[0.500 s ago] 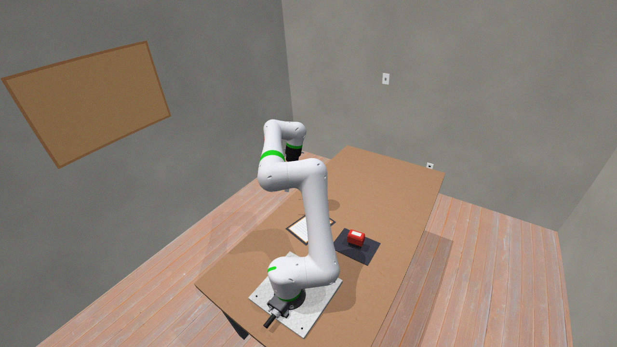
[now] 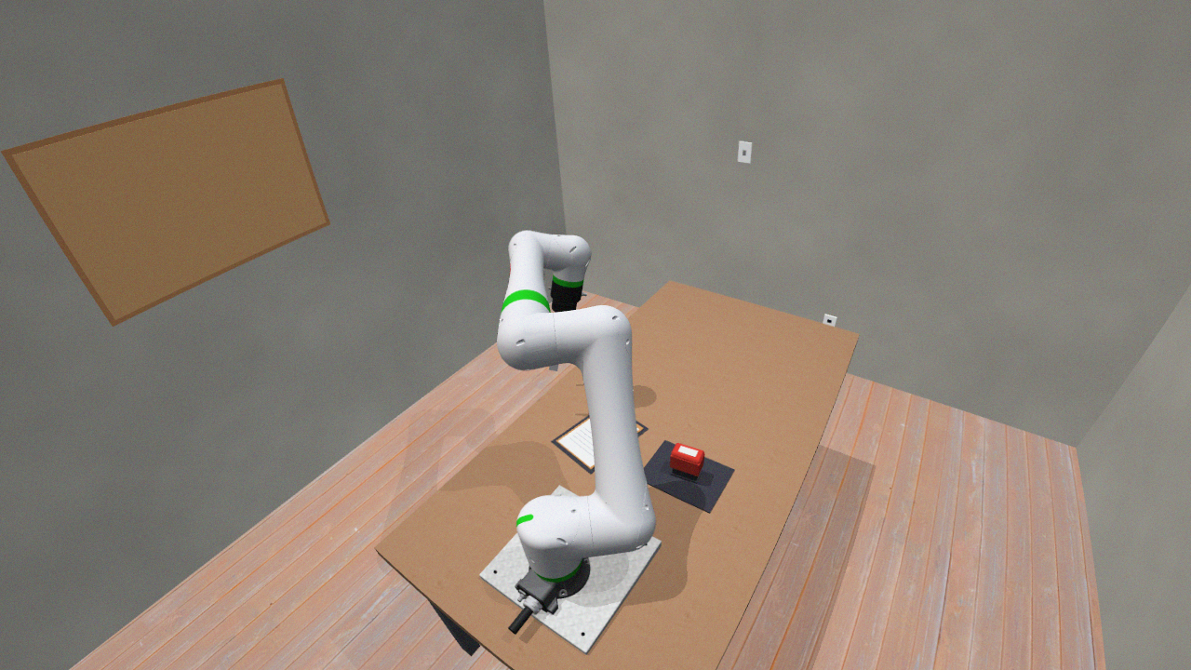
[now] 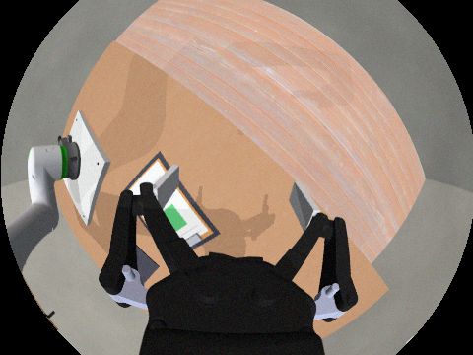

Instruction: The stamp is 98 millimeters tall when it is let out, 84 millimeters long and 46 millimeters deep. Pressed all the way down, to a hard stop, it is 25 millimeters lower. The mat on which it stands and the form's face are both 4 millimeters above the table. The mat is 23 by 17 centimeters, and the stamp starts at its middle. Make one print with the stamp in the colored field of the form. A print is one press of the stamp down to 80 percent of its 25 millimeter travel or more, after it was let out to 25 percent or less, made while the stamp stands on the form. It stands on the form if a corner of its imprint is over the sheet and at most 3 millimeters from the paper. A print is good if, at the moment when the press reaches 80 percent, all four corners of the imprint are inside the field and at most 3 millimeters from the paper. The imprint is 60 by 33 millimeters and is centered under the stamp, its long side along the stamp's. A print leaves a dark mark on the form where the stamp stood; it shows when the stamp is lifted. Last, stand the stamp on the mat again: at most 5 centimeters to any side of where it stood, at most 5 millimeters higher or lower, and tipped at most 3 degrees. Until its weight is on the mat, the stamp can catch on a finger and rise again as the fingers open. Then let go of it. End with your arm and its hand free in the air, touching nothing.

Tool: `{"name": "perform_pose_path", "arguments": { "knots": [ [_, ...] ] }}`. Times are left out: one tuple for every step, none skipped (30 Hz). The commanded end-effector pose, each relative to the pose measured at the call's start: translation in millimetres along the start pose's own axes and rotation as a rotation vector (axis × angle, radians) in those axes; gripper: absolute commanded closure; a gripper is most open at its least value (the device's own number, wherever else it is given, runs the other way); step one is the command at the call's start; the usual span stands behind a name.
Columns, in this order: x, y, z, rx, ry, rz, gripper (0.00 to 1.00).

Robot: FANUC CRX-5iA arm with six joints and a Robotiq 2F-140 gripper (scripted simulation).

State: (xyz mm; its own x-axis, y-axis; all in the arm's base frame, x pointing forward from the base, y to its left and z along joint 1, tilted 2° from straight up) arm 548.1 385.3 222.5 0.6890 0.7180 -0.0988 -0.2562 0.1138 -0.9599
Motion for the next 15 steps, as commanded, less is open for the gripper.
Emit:
{"name": "perform_pose_path", "arguments": {
  "knots": [
    [0.1, -0.3, 0.0, 0.000, 0.000, 0.000, 0.00],
    [0.1, -0.3, 0.0, 0.000, 0.000, 0.000, 0.00],
    [-0.2, -0.4, -0.4, 0.000, 0.000, -0.001, 0.00],
    [-2.0, -1.5, -3.4, -0.002, 0.004, -0.002, 0.00],
    [-6.6, -4.0, -10.7, -0.005, 0.012, -0.006, 0.00],
    [-14.8, -8.4, -23.2, -0.010, 0.025, -0.013, 0.00],
    [-27.4, -14.4, -41.3, -0.019, 0.045, -0.023, 0.00],
    [-45.2, -21.7, -64.2, -0.030, 0.071, -0.035, 0.00],
    [-54.8, -23.9, -72.0, -0.044, 0.102, -0.049, 0.00],
    [-65.8, -25.9, -80.2, -0.061, 0.138, -0.064, 0.00],
    [-74.7, -29.2, -91.7, -0.061, 0.138, -0.064, 0.00],
    [-87.0, -30.5, -99.1, -0.080, 0.176, -0.078, 0.00],
    [-96.1, -33.3, -109.6, -0.080, 0.176, -0.078, 0.00],
    [-105.3, -36.0, -120.0, -0.080, 0.176, -0.078, 0.00],
    [-118.6, -36.4, -126.3, -0.101, 0.216, -0.091, 0.00]
  ]
}}
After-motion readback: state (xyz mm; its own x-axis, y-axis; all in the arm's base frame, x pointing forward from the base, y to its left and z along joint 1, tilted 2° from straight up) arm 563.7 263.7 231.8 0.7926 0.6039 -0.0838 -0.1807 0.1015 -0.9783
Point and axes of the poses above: the point where the finger pads meet when closed, its own y axis out along the fingers, its own x axis across the jaws, z = x × y, the point moved 9 cm from there along -y, back along the fingers, and after that the axes turned 14 degrees about -y, right-handed, at the moved point
